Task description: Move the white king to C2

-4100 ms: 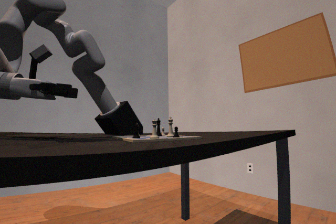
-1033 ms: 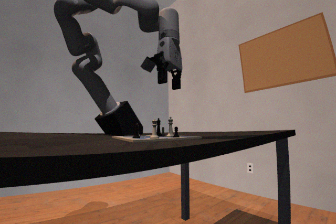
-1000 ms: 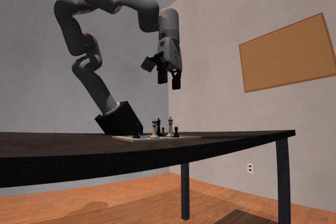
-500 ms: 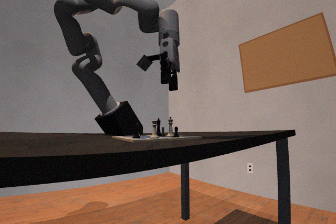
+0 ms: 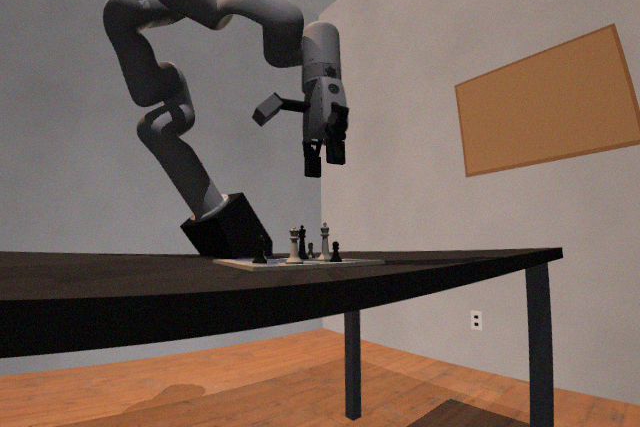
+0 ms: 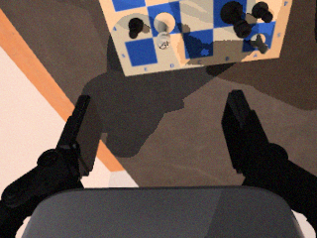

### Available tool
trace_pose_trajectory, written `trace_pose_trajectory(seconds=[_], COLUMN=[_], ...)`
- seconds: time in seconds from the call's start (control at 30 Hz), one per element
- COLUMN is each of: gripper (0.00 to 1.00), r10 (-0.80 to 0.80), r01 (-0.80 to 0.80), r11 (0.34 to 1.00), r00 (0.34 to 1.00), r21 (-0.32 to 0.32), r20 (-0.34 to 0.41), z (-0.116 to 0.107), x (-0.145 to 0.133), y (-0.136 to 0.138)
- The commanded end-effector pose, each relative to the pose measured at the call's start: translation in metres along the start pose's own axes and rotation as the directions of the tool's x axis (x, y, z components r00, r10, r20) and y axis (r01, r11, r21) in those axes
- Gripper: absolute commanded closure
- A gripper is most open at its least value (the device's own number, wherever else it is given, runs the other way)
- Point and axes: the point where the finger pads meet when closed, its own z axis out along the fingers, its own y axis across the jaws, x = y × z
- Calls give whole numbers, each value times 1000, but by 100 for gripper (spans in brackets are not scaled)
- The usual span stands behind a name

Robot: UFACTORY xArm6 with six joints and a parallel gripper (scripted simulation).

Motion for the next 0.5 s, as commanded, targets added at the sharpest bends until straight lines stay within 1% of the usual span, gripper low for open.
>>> trace_pose_trajectory(seconds=[0.0, 0.13, 0.2, 0.23, 0.33, 0.47], gripper=[0, 0, 0, 0, 0, 0], r10=[-274, -475, -475, -608, -699, -836], r01=[274, 475, 475, 608, 698, 836], r11=[962, 880, 880, 794, 716, 549], r00=[962, 880, 880, 794, 716, 549], r21=[-8, 0, 0, 2, 7, 11], r20=[10, 8, 8, 7, 3, -3], z=[2, 6, 6, 7, 9, 12], x=[0, 0, 0, 0, 0, 0], y=[-1, -1, -1, -1, -1, -1])
